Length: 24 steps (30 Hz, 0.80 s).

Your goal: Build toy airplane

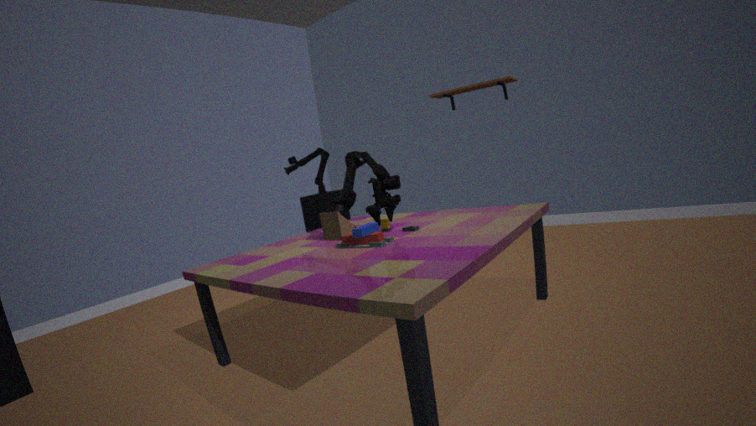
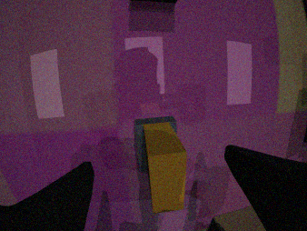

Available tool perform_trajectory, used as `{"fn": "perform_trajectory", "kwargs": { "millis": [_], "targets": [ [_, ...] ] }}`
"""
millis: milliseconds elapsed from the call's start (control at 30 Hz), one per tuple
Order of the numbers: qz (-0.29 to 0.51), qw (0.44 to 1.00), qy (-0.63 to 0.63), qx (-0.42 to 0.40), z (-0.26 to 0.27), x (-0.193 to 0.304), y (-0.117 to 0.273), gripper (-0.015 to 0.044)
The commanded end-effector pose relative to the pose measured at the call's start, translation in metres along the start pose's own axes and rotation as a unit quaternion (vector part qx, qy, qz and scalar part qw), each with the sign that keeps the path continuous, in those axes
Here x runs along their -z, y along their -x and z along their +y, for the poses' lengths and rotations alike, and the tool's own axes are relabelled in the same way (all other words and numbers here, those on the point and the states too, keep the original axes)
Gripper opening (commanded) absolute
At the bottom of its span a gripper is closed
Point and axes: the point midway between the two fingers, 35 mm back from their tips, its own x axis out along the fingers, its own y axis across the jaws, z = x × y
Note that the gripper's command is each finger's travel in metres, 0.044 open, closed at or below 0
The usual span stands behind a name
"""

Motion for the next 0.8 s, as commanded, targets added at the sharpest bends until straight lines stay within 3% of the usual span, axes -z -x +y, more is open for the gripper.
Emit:
{"fn": "perform_trajectory", "kwargs": {
  "millis": [0,233,700,767],
  "targets": [
    [0.001,1.0,-0.002,0.002,-0.0005,0.0009,-0.0059,0.044],
    [0.001,1.0,-0.002,0.001,0.0002,0.0019,-0.0142,0.044],
    [0.001,1.0,-0.002,0.001,0.0002,0.0019,-0.0142,0.0072],
    [0.001,1.0,-0.002,0.001,0.0002,0.0019,-0.0142,0.0059]
  ]
}}
